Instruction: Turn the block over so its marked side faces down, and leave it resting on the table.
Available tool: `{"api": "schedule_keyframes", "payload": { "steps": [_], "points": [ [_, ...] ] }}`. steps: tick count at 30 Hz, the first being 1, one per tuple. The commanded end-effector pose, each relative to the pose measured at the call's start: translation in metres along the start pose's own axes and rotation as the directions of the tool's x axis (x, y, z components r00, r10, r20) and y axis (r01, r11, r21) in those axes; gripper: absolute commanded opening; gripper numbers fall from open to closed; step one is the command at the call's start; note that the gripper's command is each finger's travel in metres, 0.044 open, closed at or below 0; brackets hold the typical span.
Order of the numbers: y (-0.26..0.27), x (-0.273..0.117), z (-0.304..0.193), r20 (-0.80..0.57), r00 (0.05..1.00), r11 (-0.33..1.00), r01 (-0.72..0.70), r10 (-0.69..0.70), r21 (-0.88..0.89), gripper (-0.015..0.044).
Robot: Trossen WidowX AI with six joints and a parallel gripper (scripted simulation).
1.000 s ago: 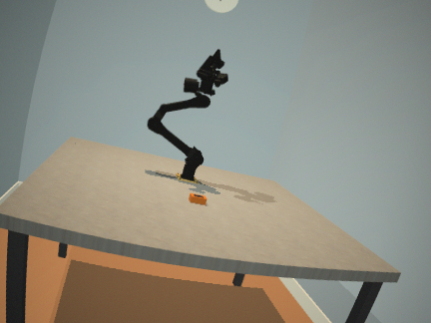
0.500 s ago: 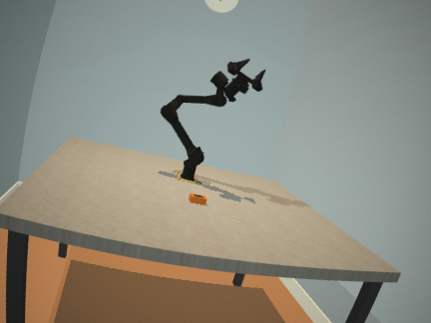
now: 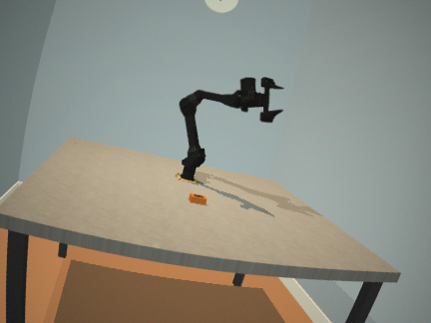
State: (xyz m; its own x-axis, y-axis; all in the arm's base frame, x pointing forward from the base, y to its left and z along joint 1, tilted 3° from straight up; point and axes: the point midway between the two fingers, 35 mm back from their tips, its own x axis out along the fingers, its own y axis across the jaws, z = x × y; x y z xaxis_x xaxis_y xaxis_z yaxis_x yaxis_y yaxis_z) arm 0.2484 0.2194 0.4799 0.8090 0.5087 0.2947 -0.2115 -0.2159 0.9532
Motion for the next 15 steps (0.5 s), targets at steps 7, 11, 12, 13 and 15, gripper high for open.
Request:
{"api": "schedule_keyframes", "payload": {
  "steps": [7,11,12,13,15],
  "points": [
    [-0.131,0.038,0.090,0.219,0.837,0.657,0.534,-0.502,-0.532,0.0440],
    [-0.182,0.027,0.134,0.288,0.668,0.382,0.667,-0.686,-0.639,0.0440],
    [-0.194,0.022,0.145,0.300,0.619,0.312,0.685,-0.726,-0.658,0.0440],
    [-0.205,0.016,0.156,0.310,0.567,0.244,0.697,-0.763,-0.674,0.0440],
    [-0.227,0.001,0.177,0.320,0.450,0.110,0.703,-0.833,-0.703,0.0440]
  ]
}}
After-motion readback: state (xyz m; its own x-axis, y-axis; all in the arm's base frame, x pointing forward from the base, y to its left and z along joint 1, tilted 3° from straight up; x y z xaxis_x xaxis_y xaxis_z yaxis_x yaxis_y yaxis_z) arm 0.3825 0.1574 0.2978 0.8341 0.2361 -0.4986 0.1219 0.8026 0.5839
